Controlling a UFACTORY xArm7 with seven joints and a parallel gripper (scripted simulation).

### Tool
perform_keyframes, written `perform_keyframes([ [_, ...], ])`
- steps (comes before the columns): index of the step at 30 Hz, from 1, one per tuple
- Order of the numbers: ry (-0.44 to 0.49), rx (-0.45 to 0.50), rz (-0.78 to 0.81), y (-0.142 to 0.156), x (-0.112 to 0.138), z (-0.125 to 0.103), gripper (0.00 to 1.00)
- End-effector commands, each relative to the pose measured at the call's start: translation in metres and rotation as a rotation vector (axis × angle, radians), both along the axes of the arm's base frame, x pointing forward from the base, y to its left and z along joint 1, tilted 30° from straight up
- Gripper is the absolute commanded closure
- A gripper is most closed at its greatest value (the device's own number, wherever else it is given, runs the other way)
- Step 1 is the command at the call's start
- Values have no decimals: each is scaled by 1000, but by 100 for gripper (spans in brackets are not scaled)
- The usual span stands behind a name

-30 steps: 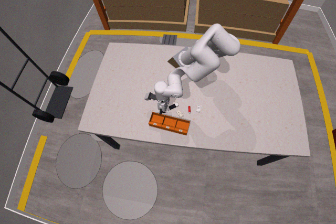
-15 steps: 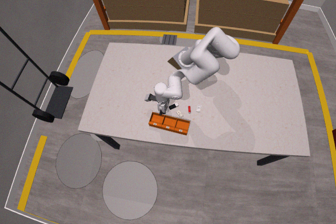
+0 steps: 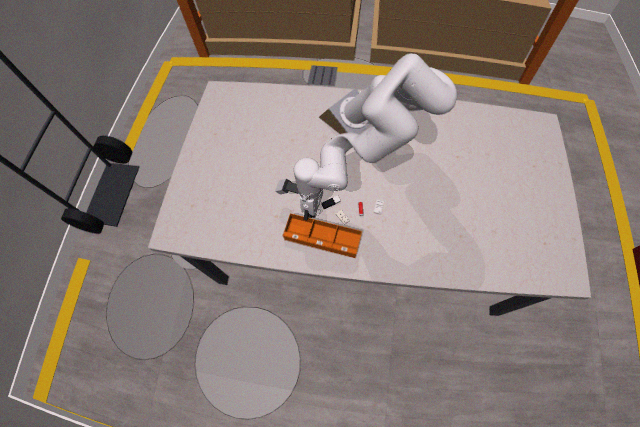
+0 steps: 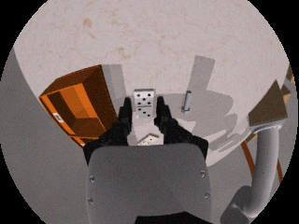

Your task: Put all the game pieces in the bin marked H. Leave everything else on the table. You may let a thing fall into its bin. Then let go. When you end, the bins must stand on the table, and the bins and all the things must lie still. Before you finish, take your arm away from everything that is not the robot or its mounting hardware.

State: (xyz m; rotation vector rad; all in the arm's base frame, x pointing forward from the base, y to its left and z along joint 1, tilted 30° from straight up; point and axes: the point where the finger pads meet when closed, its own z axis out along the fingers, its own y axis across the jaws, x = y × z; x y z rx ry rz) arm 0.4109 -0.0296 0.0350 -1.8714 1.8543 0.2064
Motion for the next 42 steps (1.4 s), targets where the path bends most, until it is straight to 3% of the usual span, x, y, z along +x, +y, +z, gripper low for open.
perform_keyframes([
  [1, -3, -1, -2, -1, 1, 1, 100],
  [30, -3, -1, -2, -1, 1, 1, 100],
  [42, -3, -1, -2, -16, -7, 30, 100],
])
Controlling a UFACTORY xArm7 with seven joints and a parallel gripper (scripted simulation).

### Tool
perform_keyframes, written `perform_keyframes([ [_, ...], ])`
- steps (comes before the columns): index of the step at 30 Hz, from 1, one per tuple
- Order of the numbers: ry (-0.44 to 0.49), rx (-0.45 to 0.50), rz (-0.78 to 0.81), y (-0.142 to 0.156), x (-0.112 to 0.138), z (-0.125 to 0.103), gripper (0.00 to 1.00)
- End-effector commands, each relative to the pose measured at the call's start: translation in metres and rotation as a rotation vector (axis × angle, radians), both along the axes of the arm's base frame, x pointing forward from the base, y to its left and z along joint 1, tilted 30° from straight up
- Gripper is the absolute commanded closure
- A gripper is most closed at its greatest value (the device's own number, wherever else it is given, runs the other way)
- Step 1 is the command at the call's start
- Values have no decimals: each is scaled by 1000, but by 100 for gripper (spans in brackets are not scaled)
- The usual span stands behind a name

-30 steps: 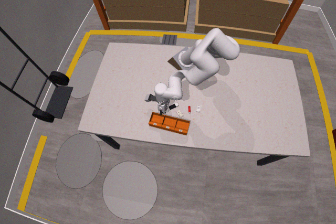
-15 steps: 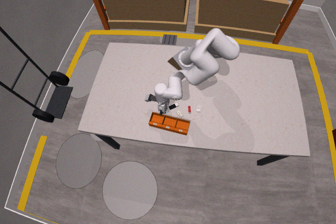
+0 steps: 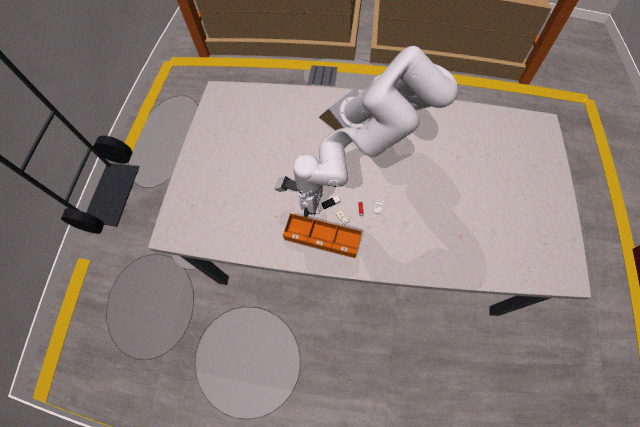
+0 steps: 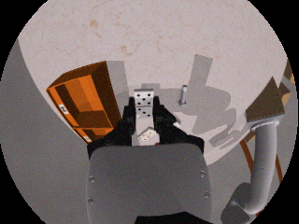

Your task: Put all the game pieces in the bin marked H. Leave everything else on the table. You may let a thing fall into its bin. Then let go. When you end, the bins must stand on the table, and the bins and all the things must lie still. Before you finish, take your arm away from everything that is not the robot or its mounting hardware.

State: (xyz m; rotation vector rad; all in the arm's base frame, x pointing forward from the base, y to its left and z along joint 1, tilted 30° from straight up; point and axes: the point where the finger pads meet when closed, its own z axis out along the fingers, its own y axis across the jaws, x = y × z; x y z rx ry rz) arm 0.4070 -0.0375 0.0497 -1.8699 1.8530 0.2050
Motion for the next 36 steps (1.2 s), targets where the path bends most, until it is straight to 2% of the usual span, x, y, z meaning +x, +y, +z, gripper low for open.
perform_keyframes([
  [1, -1, -2, -2, -9, -4, 18, 100],
  [10, -1, -2, -2, -20, -9, 38, 100],
  [28, -1, -2, -2, -20, -9, 38, 100],
  [36, -1, -2, -2, -18, -8, 47, 100],
])
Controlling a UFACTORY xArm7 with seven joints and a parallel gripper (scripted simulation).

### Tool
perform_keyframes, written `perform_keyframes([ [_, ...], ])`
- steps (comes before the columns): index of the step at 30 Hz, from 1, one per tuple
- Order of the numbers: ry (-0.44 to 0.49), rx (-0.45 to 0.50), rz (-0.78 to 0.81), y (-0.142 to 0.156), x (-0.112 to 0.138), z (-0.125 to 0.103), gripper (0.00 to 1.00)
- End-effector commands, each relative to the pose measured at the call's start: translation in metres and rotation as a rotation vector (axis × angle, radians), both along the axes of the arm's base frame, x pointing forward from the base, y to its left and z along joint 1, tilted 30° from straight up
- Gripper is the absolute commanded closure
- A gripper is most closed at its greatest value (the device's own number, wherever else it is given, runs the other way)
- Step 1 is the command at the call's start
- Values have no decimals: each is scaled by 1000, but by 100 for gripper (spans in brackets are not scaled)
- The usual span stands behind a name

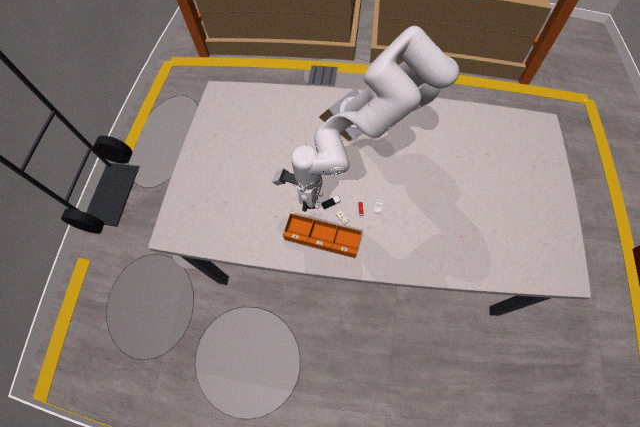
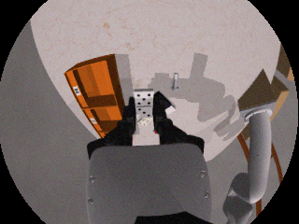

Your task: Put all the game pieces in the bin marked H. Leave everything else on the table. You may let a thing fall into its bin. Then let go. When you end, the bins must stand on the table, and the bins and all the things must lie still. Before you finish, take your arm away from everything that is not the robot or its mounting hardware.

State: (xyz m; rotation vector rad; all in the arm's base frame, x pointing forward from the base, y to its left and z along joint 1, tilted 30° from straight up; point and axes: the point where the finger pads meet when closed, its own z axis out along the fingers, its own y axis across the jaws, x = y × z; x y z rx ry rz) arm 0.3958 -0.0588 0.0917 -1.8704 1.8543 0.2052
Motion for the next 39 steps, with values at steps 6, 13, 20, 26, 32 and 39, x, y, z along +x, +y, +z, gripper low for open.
perform_keyframes([
  [6, -2, -1, -1, 22, 12, 17, 100],
  [13, -2, 0, -1, 55, 29, 38, 100],
  [20, -18, -9, 29, 75, 39, 51, 100],
  [26, -18, -8, 29, 93, 48, 63, 100],
  [32, -18, -8, 29, 121, 62, 81, 100],
  [39, -18, -8, 29, 134, 70, 90, 100],
])
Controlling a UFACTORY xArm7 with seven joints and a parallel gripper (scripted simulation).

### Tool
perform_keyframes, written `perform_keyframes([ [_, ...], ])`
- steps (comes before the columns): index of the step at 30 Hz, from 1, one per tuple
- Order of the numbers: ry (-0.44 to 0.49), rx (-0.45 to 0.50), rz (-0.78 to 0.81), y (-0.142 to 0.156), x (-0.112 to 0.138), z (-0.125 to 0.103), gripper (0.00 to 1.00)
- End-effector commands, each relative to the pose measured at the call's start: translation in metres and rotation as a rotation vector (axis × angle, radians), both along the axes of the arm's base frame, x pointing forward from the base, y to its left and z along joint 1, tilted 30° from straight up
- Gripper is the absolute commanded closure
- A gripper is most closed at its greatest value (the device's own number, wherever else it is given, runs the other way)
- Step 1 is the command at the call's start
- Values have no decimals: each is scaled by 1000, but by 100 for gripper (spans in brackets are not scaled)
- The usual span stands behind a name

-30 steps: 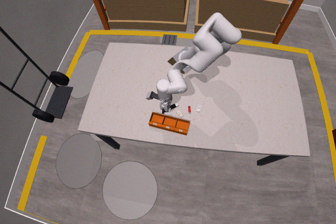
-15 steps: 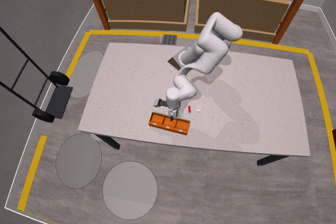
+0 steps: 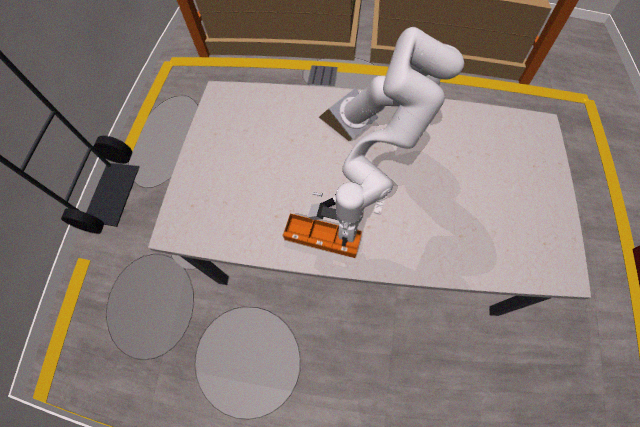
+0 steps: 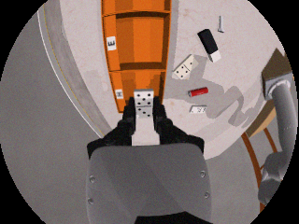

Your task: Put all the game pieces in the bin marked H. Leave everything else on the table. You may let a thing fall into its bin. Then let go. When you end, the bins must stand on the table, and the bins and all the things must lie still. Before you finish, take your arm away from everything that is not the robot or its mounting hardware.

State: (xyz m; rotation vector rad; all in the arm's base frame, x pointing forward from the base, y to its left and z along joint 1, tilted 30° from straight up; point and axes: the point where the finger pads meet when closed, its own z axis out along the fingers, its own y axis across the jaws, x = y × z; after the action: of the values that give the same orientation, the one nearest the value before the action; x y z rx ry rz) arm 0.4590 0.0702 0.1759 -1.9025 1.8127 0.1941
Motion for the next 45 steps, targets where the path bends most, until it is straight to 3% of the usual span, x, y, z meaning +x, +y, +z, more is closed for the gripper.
perform_keyframes([
  [1, 0, -3, -5, 6, 6, 6, 100],
  [31, 1, -3, -5, -2, 2, 1, 100],
  [45, 1, -3, -5, 9, 8, -20, 100],
])
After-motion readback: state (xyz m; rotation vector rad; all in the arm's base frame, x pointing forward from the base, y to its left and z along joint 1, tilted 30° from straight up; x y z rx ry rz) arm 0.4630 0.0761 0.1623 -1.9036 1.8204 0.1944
